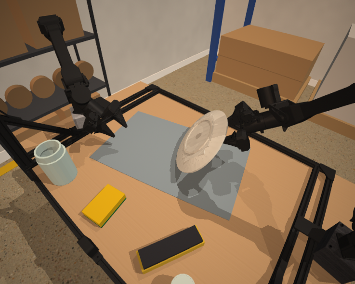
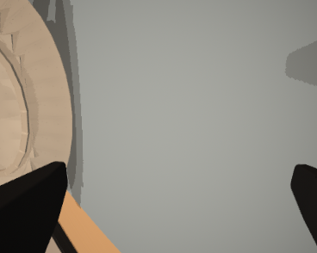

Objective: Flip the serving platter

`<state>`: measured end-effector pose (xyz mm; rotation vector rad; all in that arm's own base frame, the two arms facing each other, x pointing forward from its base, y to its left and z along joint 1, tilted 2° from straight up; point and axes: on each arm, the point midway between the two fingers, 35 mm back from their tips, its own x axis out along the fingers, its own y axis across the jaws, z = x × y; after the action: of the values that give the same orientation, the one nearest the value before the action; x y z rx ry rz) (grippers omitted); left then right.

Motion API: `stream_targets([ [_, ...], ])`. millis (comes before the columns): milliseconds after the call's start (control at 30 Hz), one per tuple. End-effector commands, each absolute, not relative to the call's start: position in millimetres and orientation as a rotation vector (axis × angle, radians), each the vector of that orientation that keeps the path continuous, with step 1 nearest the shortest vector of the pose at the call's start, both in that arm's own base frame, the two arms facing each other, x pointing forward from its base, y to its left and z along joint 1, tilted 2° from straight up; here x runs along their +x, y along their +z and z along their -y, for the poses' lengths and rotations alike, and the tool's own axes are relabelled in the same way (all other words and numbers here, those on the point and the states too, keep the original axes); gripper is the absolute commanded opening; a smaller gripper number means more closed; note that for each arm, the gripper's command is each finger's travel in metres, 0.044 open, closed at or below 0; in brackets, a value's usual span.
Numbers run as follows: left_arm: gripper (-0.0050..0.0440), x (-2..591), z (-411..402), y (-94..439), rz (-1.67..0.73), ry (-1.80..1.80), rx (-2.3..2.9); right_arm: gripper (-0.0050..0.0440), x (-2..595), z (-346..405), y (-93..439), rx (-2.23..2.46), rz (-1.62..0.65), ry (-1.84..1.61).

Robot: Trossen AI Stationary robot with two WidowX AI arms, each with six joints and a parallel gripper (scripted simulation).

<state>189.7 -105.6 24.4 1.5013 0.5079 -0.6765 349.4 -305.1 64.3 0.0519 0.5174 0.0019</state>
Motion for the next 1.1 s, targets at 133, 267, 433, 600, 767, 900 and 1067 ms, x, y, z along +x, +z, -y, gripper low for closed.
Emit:
stream_targets([
  [133, 0.0440, 189, 105, 24, -0.512, -0.672, 1.499, 0.0440, 341, 304, 60, 0.029, -0.566, 0.005],
  [267, 0.0440, 189, 105, 24, -0.512, -0.672, 1.499, 0.0440, 334, 299, 53, 0.029, -0.610, 0.005],
  [433, 0.0440, 189, 105, 24, -0.512, -0.672, 1.499, 0.0440, 324, 286, 41, 0.029, -0.677, 0.006],
  [600, 0.0440, 189, 105, 24, -0.512, -0.672, 1.499, 0.0440, 320, 286, 35, 0.029, -0.691, 0.006],
  [767, 0.0440, 189, 105, 24, -0.512, -0.672, 1.499, 0.0440, 314, 286, 25, 0.029, -0.721, 0.007],
  [900, 0.0440, 189, 105, 24, -0.512, -0.672, 1.499, 0.0440, 311, 285, 21, 0.029, -0.760, 0.007],
  [1067, 0.0440, 189, 105, 24, -0.512, -0.672, 1.499, 0.0440, 308, 285, 14, 0.029, -0.760, 0.007],
])
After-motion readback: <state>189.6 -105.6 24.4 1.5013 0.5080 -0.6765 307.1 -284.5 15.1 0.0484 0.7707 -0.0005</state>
